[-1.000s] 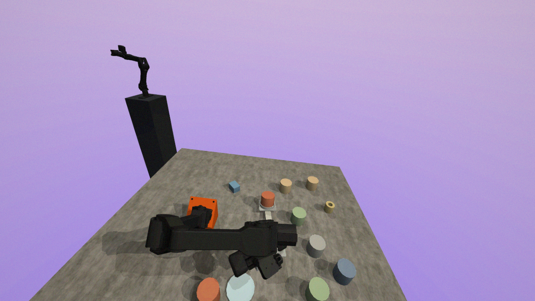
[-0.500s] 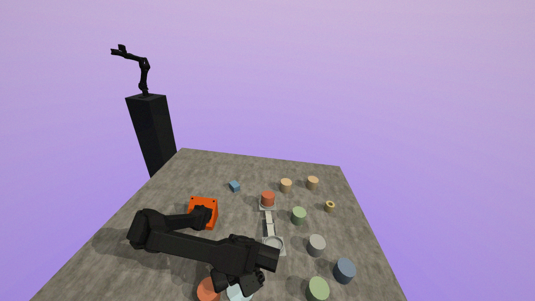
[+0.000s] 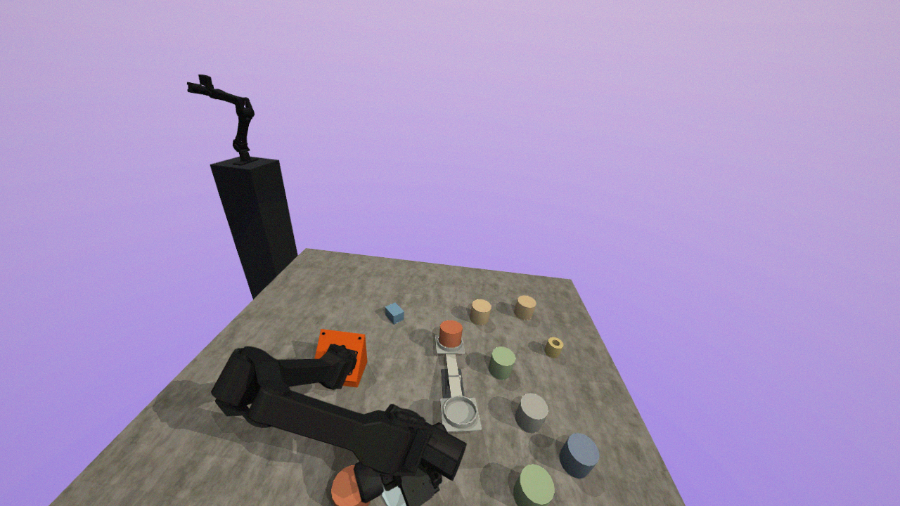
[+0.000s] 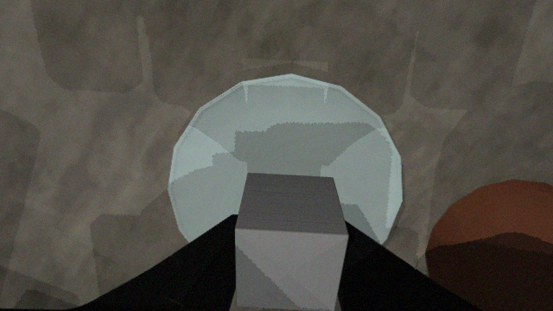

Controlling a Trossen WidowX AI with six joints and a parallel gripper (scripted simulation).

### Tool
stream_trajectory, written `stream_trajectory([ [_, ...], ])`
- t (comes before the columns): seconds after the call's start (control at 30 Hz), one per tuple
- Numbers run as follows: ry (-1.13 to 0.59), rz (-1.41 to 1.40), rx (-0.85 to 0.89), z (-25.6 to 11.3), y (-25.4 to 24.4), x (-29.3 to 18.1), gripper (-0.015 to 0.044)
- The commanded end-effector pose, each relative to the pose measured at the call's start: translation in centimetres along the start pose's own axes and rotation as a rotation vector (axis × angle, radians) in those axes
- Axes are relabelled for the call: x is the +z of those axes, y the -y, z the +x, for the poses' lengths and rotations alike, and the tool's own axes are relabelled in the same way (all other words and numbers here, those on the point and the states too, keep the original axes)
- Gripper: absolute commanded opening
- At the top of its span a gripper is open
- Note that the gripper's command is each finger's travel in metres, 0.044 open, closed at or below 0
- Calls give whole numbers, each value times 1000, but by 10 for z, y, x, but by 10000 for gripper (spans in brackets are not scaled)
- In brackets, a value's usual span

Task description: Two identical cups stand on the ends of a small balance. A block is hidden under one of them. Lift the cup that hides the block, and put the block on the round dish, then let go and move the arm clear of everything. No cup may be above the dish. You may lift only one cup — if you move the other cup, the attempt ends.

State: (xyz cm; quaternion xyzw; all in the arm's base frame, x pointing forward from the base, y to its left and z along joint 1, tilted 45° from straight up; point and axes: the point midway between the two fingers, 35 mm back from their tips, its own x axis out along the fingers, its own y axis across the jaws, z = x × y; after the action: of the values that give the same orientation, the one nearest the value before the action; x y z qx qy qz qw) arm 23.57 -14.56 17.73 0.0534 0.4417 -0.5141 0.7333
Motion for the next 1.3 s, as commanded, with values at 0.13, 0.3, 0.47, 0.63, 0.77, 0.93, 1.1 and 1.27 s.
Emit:
stream_trajectory([
  [0.13, 0, -4, 4, 9, -1, 0, 0],
  [0.3, 0, -4, 3, 17, -1, 0, 0],
  [0.47, 4, 2, 2, 17, 0, 1, 26],
  [0.63, 4, 2, 2, 17, 0, 1, 157],
  [0.77, 4, 2, 2, 17, 0, 1, 263],
  [0.93, 4, 2, 2, 17, 0, 1, 394],
  [1.1, 49, 26, 48, 0, -13, 8, 440],
  [1.27, 25, 15, 33, -15, -9, 4, 440],
])
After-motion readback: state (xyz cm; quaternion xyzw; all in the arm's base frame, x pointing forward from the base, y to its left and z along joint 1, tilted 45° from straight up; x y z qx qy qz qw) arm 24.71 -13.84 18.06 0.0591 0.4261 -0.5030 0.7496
